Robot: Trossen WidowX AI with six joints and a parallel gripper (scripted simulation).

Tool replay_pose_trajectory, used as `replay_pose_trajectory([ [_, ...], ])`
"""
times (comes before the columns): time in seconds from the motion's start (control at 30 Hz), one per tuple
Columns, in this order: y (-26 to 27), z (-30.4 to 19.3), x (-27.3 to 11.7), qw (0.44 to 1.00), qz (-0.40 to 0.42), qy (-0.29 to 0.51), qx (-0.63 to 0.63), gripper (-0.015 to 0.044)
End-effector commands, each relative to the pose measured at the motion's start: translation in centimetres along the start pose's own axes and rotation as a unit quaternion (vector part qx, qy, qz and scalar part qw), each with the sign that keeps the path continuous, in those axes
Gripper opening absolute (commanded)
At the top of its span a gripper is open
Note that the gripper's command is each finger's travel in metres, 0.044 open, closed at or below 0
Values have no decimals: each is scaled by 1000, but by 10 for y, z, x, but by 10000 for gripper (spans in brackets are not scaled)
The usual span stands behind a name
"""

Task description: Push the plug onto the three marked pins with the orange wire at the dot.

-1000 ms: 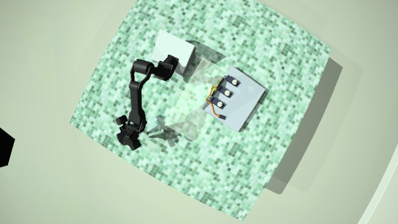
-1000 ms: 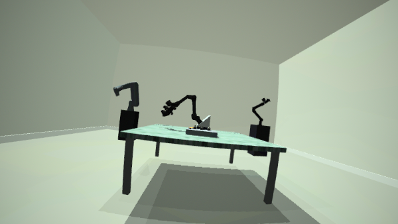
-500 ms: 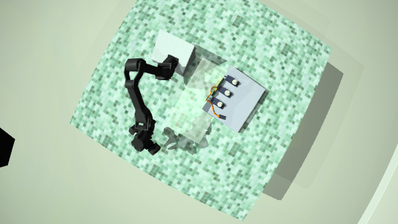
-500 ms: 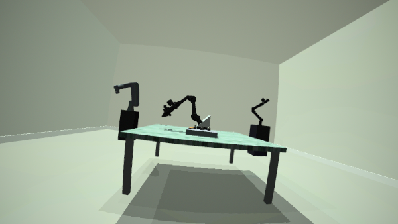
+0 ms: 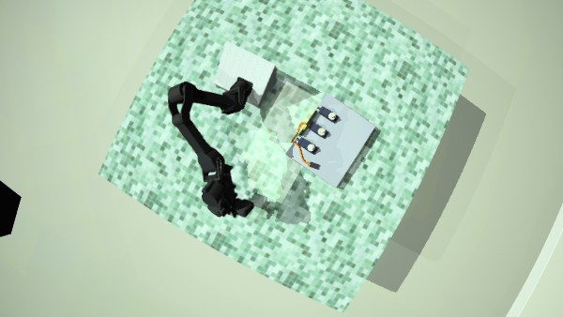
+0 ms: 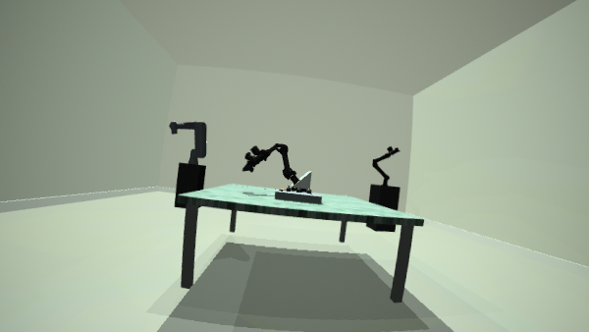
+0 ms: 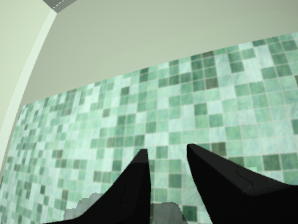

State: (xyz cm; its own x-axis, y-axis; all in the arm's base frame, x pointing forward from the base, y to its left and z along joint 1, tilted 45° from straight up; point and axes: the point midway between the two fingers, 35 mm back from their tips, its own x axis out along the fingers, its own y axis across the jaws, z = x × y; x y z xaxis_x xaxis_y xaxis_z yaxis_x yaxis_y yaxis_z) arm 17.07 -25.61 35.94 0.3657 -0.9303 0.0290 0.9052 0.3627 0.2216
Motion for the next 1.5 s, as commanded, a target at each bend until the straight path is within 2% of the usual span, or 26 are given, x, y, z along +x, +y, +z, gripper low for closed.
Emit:
replay_pose_trajectory([
  [0.0, 35, -12, -9, 997, 74, 13, -13, 115],
  [0.5, 133, -45, -65, 953, 297, 42, -43, 115],
  [1.1, 214, -74, -181, 830, 551, 49, -66, 115],
  [1.47, 230, -116, -154, 846, 491, 140, -151, 115],
])
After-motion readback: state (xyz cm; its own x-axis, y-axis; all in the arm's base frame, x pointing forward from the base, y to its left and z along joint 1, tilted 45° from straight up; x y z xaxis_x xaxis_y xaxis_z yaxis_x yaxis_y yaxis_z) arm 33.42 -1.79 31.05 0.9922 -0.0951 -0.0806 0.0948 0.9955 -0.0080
